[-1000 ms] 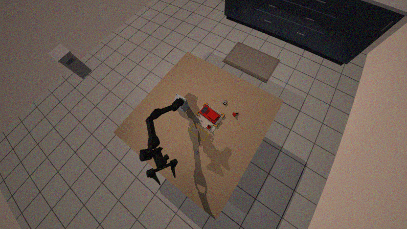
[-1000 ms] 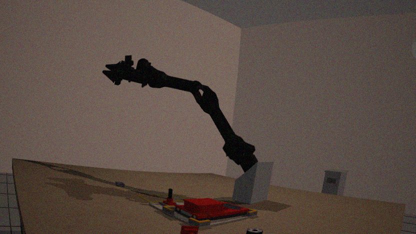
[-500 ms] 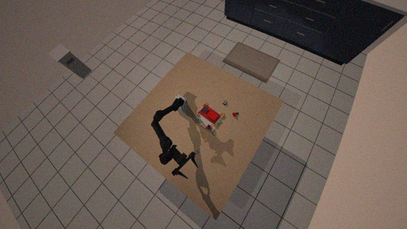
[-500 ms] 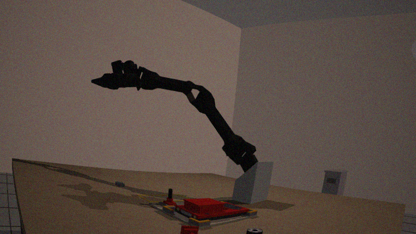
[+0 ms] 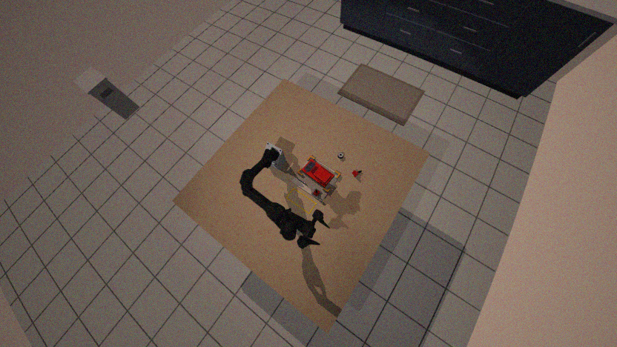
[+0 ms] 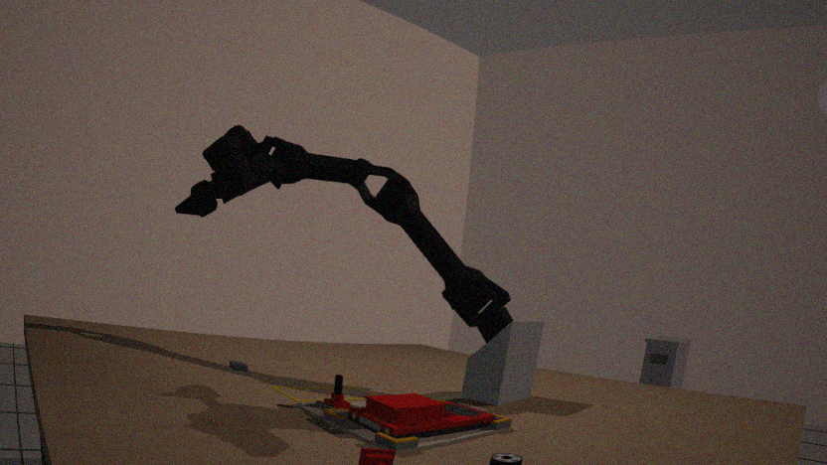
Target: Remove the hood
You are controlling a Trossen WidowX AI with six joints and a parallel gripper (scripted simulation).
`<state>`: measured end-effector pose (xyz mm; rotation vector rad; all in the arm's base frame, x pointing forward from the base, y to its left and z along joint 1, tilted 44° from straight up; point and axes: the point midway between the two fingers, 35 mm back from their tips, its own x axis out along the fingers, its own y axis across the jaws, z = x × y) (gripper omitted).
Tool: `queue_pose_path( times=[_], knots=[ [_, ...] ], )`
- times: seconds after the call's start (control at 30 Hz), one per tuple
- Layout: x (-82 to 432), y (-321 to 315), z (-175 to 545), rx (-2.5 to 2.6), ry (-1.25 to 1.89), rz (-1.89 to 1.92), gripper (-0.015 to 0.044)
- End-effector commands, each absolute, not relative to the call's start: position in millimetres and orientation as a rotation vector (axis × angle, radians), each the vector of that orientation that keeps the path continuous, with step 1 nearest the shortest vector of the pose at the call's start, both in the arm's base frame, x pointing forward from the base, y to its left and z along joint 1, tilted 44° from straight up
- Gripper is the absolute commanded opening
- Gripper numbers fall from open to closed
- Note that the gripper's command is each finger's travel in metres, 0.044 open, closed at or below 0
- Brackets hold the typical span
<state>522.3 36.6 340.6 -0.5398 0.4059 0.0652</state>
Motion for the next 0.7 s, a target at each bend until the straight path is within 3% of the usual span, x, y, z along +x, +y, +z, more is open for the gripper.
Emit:
queue_pose_path(
  times=[0.0,0.33,0.67],
  knots=[
    [522,55,294,-0.475,0.524,0.073,0.044],
    [499,100,181,-0.362,0.831,0.032,0.044],
    [442,127,79,-0.36,1.121,-0.115,0.044]
  ],
)
